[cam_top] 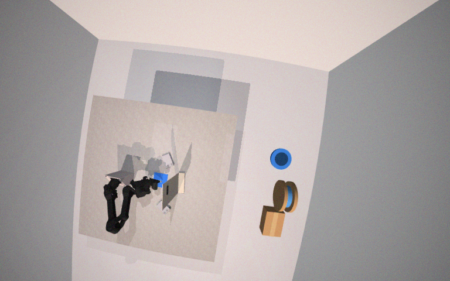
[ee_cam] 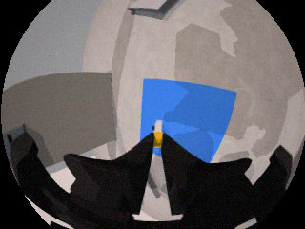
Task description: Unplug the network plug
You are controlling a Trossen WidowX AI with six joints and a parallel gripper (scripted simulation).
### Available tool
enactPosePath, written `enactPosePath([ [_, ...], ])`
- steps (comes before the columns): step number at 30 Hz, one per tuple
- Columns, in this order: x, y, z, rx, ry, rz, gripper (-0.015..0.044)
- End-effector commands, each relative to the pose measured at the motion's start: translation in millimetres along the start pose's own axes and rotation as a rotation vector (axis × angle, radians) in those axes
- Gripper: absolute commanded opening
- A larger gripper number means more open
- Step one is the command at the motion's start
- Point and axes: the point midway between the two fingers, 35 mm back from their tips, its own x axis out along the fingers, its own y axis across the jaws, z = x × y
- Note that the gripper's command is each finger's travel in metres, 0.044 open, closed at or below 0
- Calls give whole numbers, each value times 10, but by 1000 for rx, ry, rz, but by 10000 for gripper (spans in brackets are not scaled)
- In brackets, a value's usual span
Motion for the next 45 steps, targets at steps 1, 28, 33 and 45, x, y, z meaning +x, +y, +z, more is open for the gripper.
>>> enactPosePath([
  [1,18,-38,1,-5,2,-1,0],
  [28,71,-76,10,-4,-1,-2,156],
  [33,70,-76,10,-4,-1,-2,156],
  [45,-38,-66,5,-4,2,-2,156],
])
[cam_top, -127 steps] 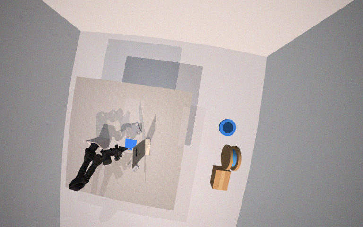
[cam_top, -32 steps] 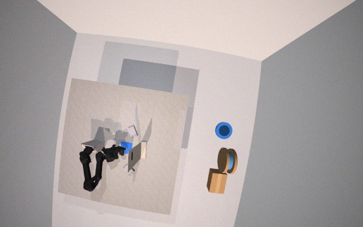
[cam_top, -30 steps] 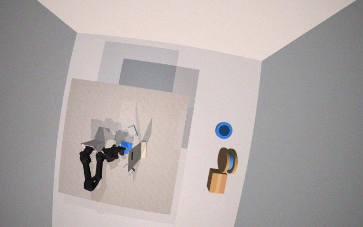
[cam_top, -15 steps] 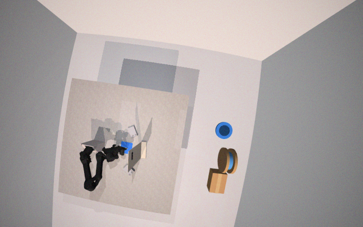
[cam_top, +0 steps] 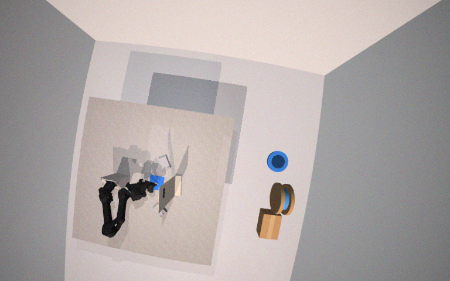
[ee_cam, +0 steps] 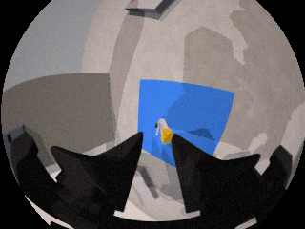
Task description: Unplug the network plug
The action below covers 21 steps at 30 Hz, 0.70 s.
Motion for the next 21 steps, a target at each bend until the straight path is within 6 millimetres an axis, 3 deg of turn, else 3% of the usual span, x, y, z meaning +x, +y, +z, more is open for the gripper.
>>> enactPosePath([
  [1,-58,-15,-8,-4,3,-2,156],
  [21,-213,13,-22,-4,6,-3,156],
])
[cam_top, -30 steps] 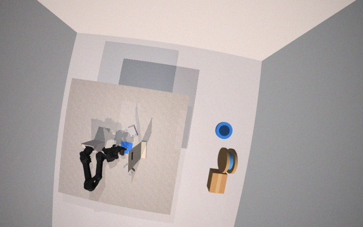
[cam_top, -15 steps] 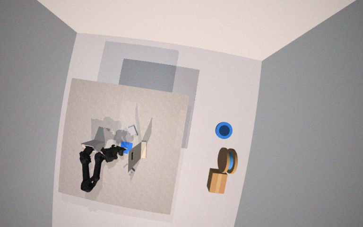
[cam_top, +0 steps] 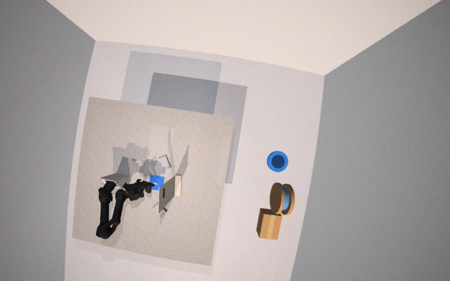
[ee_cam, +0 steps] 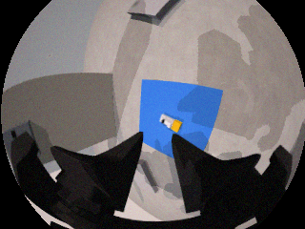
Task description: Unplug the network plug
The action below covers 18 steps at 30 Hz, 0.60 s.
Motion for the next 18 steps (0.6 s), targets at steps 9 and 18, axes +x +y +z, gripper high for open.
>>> enactPosePath([
  [9,-81,63,-29,1,6,-2,156],
  [18,-137,116,-45,2,9,-4,156],
])
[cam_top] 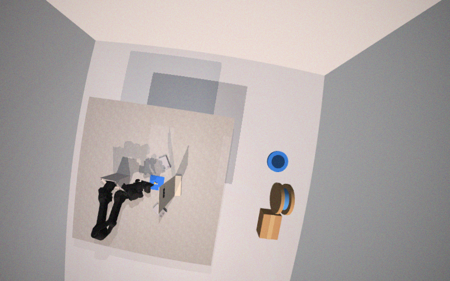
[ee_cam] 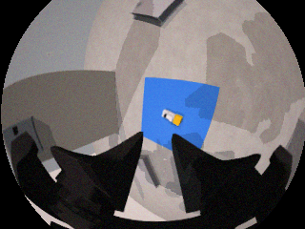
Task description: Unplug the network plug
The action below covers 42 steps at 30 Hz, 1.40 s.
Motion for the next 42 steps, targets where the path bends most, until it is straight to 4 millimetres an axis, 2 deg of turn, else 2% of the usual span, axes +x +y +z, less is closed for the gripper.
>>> enactPosePath([
  [1,-26,71,-6,8,-2,9,156],
  [42,-358,282,-19,9,0,8,156],
])
